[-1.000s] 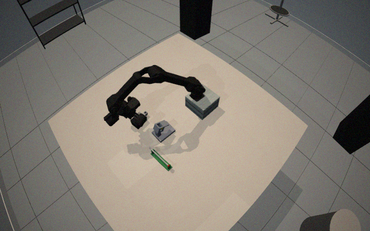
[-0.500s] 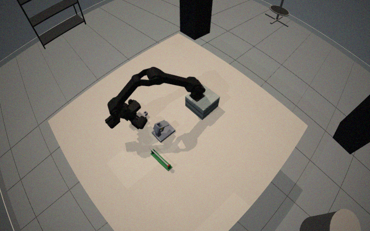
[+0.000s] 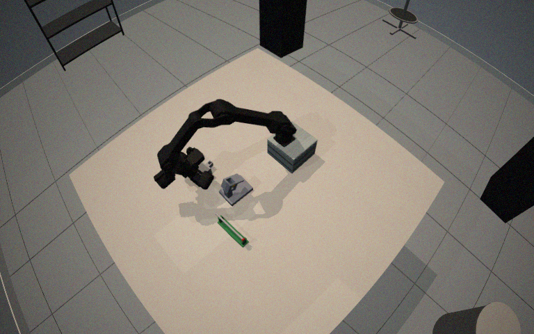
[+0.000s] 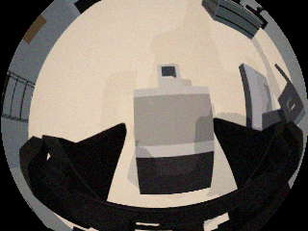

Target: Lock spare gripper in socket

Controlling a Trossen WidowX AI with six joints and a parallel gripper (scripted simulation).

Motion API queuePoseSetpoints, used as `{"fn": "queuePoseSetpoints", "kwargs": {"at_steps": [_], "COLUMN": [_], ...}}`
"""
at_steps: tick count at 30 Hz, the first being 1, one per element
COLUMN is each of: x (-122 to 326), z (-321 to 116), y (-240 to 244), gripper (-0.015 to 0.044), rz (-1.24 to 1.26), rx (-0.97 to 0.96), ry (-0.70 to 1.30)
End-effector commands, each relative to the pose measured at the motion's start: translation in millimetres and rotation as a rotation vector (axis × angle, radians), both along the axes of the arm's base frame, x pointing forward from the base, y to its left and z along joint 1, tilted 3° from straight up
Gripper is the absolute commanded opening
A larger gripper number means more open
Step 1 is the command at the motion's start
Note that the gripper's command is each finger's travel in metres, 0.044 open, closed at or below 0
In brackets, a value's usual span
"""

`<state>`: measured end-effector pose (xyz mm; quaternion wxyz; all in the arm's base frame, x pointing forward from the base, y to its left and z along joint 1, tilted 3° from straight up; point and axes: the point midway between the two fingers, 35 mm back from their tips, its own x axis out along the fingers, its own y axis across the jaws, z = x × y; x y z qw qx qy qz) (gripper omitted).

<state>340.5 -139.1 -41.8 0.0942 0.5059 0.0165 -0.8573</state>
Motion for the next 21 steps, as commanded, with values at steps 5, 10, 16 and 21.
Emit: {"fn": "queuePoseSetpoints", "kwargs": {"at_steps": [5, 10, 16, 21], "x": [-2.5, -2.5, -2.5, -2.4], "z": [-6.8, -6.8, -6.8, -5.9], "y": [-0.3, -0.3, -0.3, -0.1], "gripper": [0.0440, 0.0309, 0.0230, 0.0157], "rz": [0.006, 0.006, 0.006, 0.006], "rx": [0.002, 0.002, 0.002, 0.002], "ry": [0.012, 0.012, 0.012, 0.011]}}
